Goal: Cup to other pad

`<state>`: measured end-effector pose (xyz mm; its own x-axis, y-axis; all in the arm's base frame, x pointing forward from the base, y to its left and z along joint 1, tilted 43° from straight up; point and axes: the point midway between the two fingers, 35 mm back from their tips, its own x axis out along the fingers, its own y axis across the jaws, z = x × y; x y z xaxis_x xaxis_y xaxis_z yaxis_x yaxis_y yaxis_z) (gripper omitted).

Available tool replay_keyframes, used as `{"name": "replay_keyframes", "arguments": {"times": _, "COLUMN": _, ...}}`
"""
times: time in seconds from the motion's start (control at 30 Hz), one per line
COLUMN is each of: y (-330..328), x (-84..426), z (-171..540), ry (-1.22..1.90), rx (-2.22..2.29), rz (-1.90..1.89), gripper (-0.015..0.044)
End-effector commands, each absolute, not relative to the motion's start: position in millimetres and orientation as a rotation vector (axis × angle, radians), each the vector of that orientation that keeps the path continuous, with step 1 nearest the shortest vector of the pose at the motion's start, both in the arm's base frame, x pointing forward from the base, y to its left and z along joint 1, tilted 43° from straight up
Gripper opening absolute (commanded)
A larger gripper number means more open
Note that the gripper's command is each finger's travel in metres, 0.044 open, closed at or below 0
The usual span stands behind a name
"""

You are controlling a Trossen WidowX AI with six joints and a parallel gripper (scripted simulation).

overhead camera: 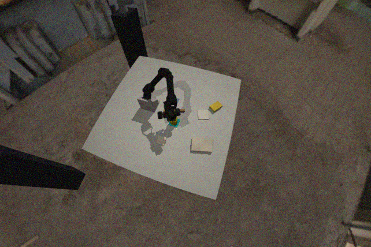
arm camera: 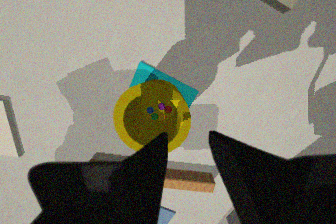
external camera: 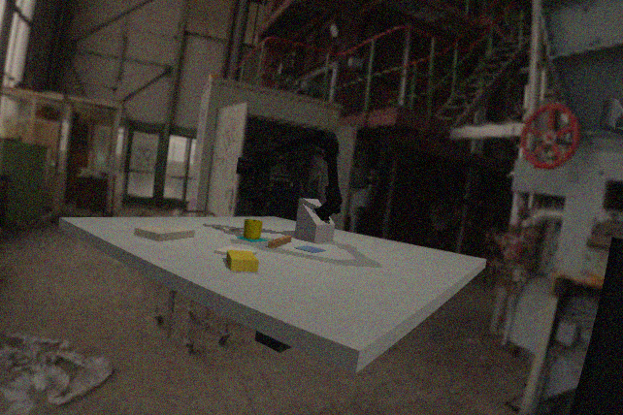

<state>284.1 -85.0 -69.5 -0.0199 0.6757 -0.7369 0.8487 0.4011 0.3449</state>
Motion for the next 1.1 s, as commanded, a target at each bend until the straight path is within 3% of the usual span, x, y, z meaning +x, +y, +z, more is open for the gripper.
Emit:
{"name": "replay_keyframes", "arguments": {"times": 0.0, "y": -84.8, "x": 284.0, "z": -69.8, "ry": 1.753, "rx": 1.334, "rz": -0.24, "gripper": 0.0225}}
{"name": "replay_keyframes", "arguments": {"times": 0.27, "y": -87.9, "x": 284.5, "z": -66.8, "ry": 1.752, "rx": 1.333, "rz": -0.24, "gripper": 0.0435}}
{"name": "replay_keyframes", "arguments": {"times": 1.07, "y": -124.4, "x": 280.4, "z": -24.4, "ry": 1.753, "rx": 1.333, "rz": -0.242, "gripper": 0.044}}
